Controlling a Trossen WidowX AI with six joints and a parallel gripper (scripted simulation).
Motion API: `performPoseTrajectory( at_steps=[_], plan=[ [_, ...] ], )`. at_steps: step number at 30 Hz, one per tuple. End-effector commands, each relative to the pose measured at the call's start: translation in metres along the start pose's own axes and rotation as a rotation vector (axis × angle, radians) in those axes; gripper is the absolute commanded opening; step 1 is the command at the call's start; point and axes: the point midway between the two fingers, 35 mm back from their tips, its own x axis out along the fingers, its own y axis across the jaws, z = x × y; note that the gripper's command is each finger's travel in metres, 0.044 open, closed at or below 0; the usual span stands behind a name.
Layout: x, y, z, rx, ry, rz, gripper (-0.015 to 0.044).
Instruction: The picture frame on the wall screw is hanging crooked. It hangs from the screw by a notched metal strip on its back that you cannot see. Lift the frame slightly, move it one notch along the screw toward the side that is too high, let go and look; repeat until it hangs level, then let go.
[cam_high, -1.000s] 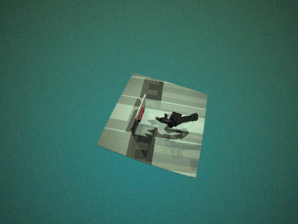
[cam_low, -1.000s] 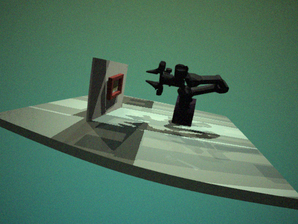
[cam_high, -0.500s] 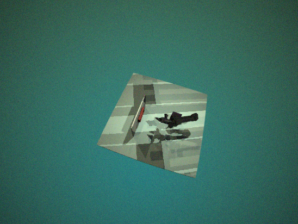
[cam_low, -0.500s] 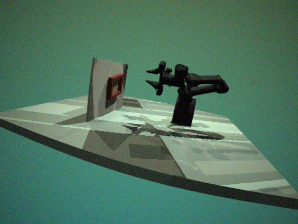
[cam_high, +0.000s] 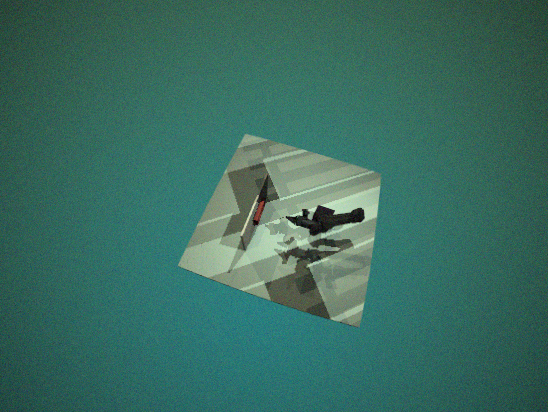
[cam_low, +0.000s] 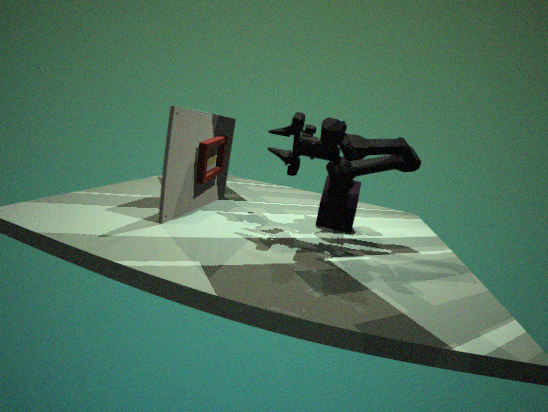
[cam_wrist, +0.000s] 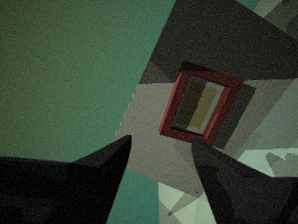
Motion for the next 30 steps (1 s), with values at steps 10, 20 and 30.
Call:
performPoseTrajectory(
  at_steps=[10,20,30],
  plan=[
    [0.014,-0.003,-0.004,0.04,-0.001,0.001,0.026],
    [0.058,-0.03,-0.005,0.2,-0.003,0.003,0.026],
    [0.064,-0.037,-0.003,0.24,-0.004,0.004,0.026]
  ],
)
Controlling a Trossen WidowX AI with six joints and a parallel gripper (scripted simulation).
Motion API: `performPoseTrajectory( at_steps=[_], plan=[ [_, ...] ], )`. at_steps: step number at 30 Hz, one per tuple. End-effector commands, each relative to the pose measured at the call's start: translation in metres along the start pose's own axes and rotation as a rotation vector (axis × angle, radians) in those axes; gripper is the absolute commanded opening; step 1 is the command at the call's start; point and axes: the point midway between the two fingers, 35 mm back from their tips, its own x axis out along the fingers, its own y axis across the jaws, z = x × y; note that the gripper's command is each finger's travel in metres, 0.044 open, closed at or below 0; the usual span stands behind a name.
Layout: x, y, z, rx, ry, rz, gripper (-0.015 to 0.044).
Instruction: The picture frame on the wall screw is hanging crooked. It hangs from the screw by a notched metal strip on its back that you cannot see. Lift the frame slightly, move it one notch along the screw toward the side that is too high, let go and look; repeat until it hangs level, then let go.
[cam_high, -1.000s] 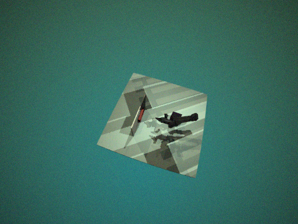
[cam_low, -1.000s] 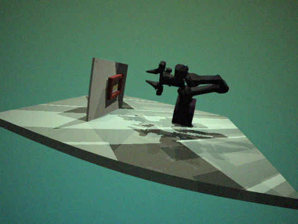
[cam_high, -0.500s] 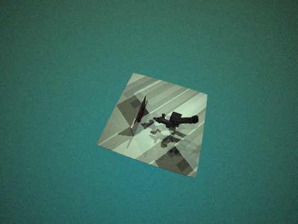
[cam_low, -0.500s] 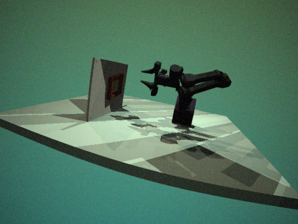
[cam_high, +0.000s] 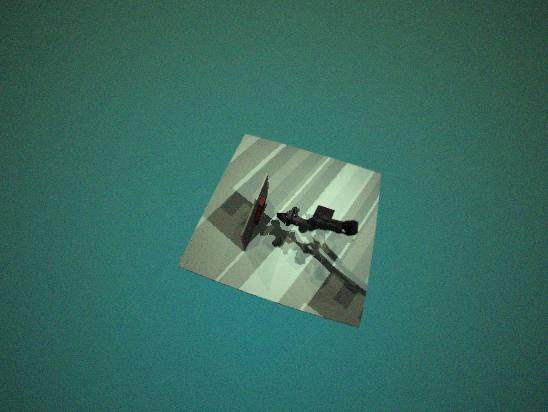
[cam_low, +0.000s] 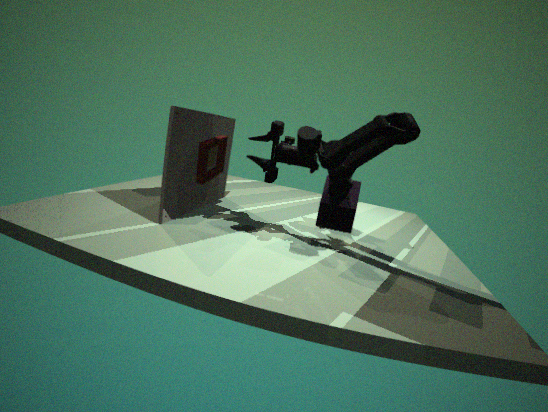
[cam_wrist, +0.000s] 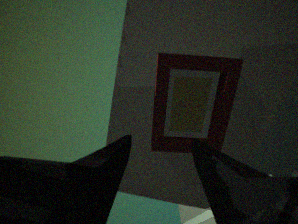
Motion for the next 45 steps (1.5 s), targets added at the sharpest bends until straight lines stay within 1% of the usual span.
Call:
performPoseTrajectory(
  at_steps=[1,7,10,22,37,45],
  plan=[
    [-0.001,-0.002,0.001,0.01,0.002,-0.002,0.026],
    [0.0,-0.002,0.0,0.01,0.002,-0.002,0.026],
    [0.008,0.0,-0.002,0.01,0.002,-0.001,0.026],
    [0.078,-0.002,0.0,0.009,0.003,0.001,0.026],
    [0.08,-0.002,0.0,0.009,0.003,0.001,0.026],
    [0.089,-0.001,0.0,0.009,0.004,0.001,0.026]
  ],
)
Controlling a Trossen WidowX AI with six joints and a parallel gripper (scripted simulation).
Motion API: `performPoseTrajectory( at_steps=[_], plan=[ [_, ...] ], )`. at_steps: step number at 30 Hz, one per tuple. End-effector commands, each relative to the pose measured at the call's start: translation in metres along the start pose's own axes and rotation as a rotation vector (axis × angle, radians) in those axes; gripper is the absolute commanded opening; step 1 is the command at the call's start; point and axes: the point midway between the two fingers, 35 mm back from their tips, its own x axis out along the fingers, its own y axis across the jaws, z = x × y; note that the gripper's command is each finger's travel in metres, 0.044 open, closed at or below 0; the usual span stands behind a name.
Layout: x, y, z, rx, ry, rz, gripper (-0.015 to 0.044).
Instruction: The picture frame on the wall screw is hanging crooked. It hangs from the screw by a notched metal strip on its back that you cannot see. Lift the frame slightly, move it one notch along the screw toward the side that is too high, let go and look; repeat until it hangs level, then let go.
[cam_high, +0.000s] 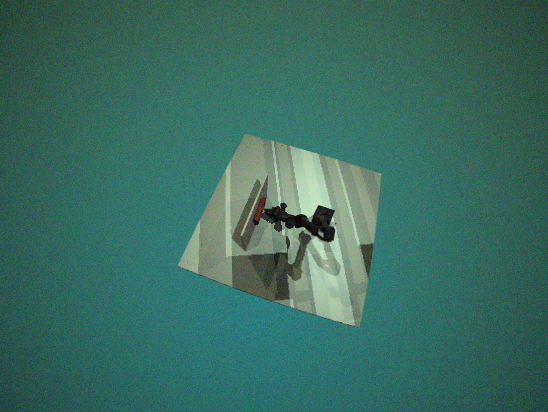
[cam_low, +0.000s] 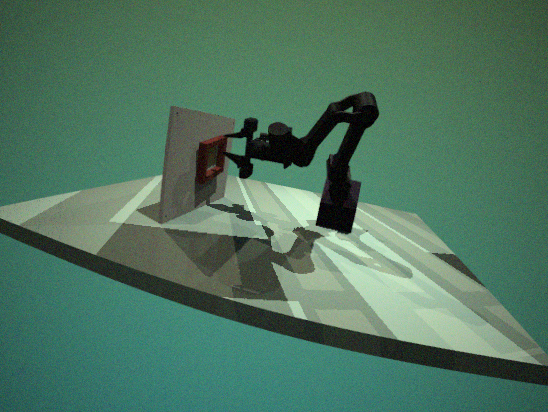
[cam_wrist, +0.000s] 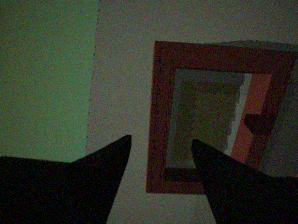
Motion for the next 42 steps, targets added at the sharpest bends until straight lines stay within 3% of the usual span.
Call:
performPoseTrajectory(
  at_steps=[1,19,42],
  plan=[
    [0.007,0.003,-0.003,0.007,0.009,0.006,0.026],
    [0.035,0.003,-0.002,0.006,0.01,0.007,0.026],
    [0.035,0.003,-0.002,0.006,0.01,0.007,0.026]
  ],
)
